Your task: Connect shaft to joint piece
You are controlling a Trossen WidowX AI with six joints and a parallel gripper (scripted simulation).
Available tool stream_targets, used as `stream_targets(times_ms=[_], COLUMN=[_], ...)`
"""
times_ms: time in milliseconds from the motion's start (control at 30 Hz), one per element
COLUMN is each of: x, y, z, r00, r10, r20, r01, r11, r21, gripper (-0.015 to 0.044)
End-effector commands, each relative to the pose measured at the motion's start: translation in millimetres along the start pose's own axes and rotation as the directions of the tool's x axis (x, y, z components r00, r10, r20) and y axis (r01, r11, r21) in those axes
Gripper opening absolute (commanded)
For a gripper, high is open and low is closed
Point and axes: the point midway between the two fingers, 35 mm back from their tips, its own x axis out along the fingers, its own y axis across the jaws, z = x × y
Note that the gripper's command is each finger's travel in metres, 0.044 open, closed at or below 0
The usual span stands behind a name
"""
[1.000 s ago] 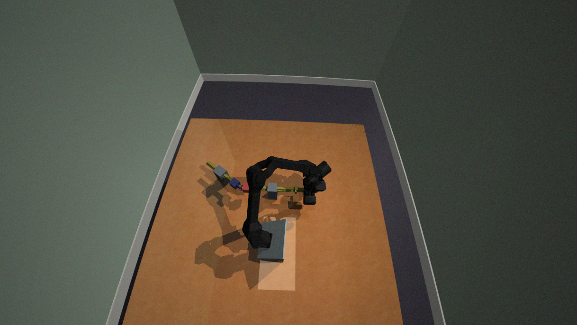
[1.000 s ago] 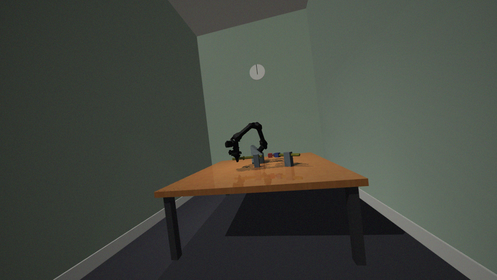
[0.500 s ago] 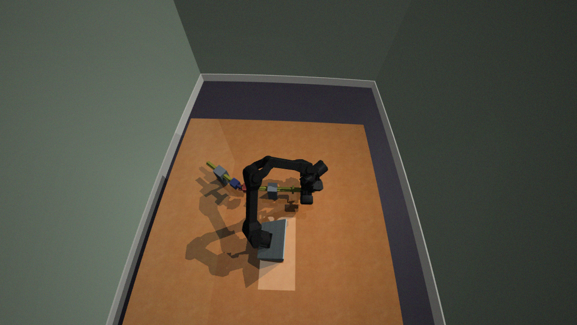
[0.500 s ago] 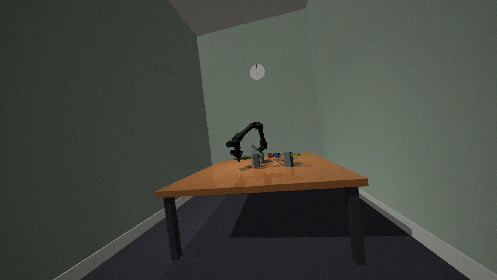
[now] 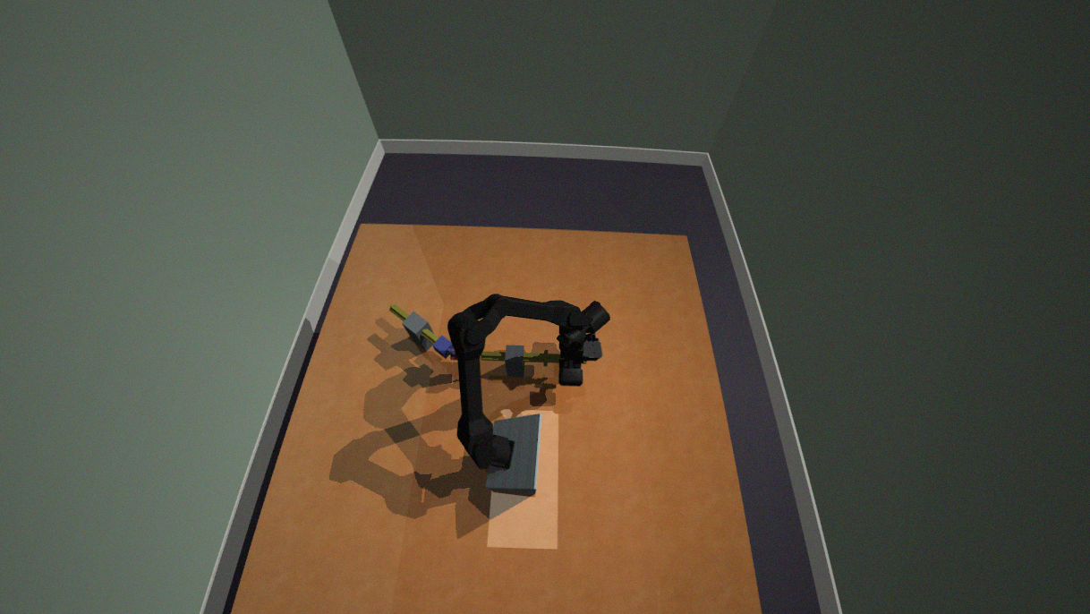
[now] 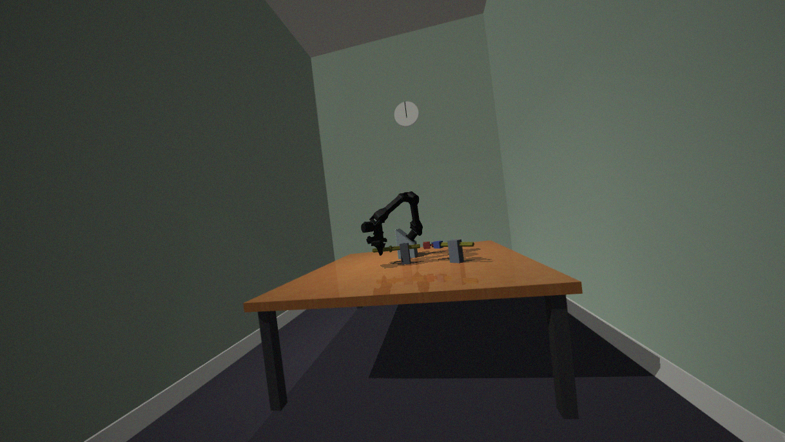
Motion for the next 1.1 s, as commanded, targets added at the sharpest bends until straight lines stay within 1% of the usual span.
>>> stream_targets(times_ms=[0, 1067], x=[0, 1], y=[0, 0], z=[-6, -56], r00=[1.0, 1.0], r10=[0.003, 0.001], r20=[-0.002, -0.006], r01=[-0.003, -0.001], r11=[1.0, 1.0], r21=[0.002, 0.003], gripper=[0.0, 0.0])
